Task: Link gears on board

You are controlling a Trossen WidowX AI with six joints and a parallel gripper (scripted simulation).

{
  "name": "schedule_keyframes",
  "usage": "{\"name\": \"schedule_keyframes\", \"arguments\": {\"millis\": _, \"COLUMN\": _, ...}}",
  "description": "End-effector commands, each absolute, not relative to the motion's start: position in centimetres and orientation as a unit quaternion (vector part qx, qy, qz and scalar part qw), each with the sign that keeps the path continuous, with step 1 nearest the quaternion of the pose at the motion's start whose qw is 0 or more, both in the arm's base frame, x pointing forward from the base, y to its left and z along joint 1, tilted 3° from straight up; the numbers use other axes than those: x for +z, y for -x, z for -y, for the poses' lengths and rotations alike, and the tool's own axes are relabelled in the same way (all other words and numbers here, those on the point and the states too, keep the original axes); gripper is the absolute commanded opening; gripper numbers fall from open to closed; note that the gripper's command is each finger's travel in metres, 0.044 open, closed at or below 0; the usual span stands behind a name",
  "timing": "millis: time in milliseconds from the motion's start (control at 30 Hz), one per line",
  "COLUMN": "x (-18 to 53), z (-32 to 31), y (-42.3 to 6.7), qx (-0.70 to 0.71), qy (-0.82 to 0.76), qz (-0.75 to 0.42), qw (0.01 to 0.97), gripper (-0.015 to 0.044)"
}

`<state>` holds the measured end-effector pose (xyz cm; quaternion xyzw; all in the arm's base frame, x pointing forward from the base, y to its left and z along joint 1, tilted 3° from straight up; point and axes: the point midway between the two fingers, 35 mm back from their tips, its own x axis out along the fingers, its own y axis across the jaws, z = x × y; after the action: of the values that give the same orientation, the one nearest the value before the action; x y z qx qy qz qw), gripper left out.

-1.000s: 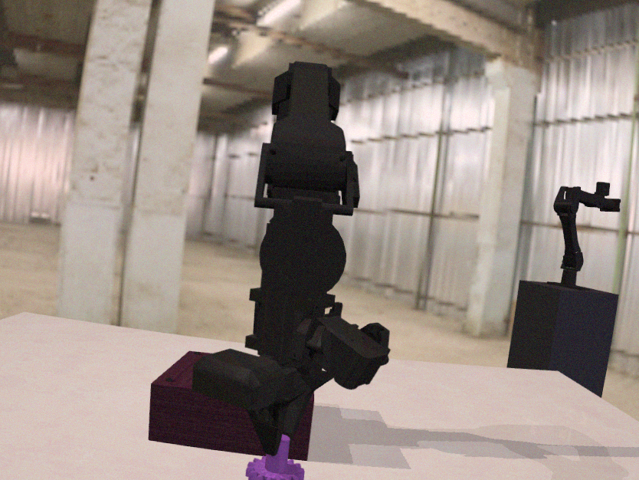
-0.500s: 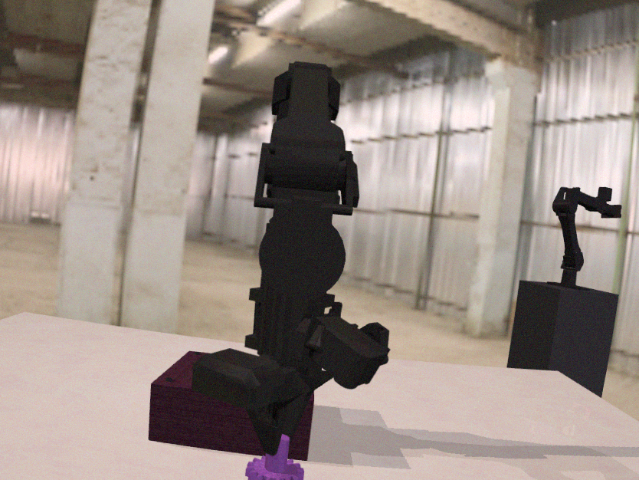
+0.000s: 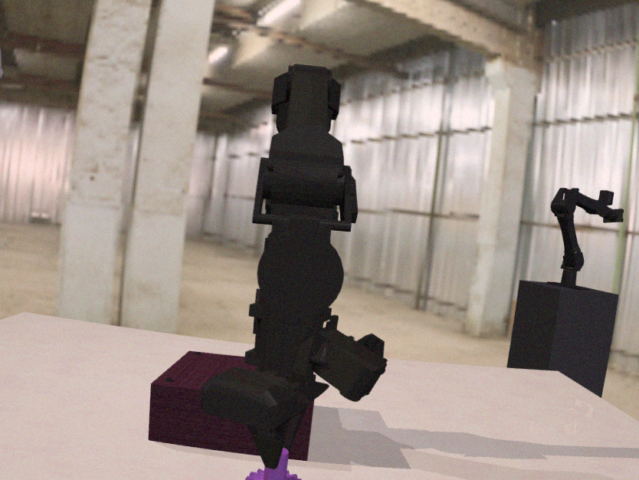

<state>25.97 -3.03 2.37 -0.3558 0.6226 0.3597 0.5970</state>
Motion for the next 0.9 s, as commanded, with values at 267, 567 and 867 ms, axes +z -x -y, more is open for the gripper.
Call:
{"name": "schedule_keyframes", "arguments": {"millis": 267, "x": 0.6, "z": 3.2, "y": -25.9, "qx": 0.348, "qy": 0.346, "qz": -0.63, "qw": 0.602, "gripper": 0.0}}
{"name": "schedule_keyframes", "arguments": {"millis": 567, "x": -0.6, "z": 3.1, "y": -25.8, "qx": 0.289, "qy": 0.289, "qz": -0.659, "qw": 0.631, "gripper": 0.0}}
{"name": "schedule_keyframes", "arguments": {"millis": 867, "x": -0.7, "z": 3.2, "y": -25.8, "qx": 0.257, "qy": 0.26, "qz": -0.672, "qw": 0.644, "gripper": 0.0}}
